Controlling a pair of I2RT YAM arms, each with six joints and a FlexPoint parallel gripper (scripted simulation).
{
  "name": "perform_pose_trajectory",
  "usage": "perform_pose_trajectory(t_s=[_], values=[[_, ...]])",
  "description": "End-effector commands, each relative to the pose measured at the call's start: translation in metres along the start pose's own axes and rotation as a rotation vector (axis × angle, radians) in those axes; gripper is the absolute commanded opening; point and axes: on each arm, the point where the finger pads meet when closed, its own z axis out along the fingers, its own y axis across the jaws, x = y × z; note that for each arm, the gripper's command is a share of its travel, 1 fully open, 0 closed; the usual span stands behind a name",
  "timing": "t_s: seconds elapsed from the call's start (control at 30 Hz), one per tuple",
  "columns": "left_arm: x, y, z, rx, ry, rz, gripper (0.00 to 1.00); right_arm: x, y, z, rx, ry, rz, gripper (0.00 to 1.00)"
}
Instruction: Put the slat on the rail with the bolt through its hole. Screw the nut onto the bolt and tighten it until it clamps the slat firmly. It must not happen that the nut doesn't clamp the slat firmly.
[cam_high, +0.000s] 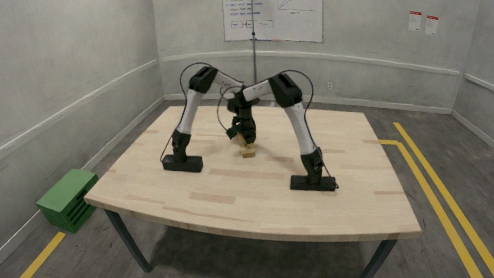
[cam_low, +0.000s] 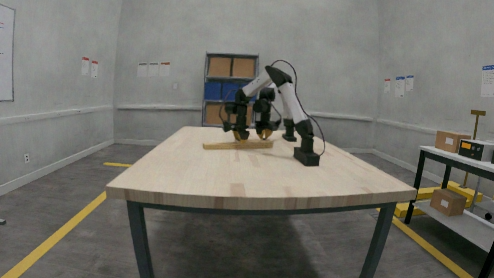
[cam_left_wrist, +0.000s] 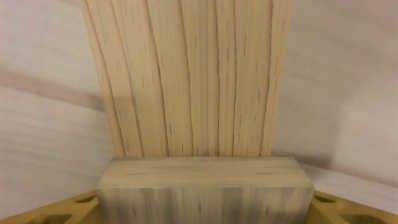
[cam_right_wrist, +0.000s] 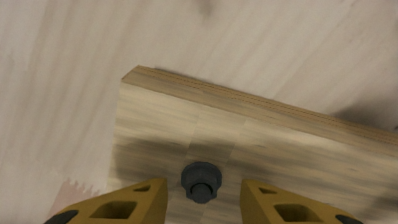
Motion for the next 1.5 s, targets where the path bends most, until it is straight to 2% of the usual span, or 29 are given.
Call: perform_pose_trajectory(t_s=[0.0, 1.0, 1.13, 1.47], values=[[-0.001, -0.004, -0.005, 0.017, -0.008, 0.0, 0.67, -0.002, -0.001, 0.007, -0.002, -0.009, -0.01, 0.36], [-0.001, -0.004, -0.005, 0.017, -0.008, 0.0, 0.67, -0.002, -0.001, 0.014, -0.002, -0.009, -0.01, 0.36], [-0.001, -0.004, -0.005, 0.017, -0.008, 0.0, 0.67, -0.003, -0.005, -0.002, 0.028, -0.013, -0.002, 0.31], [-0.001, -0.004, -0.005, 0.017, -0.008, 0.0, 0.67, -0.003, -0.005, -0.002, 0.028, -0.013, -0.002, 0.19]])
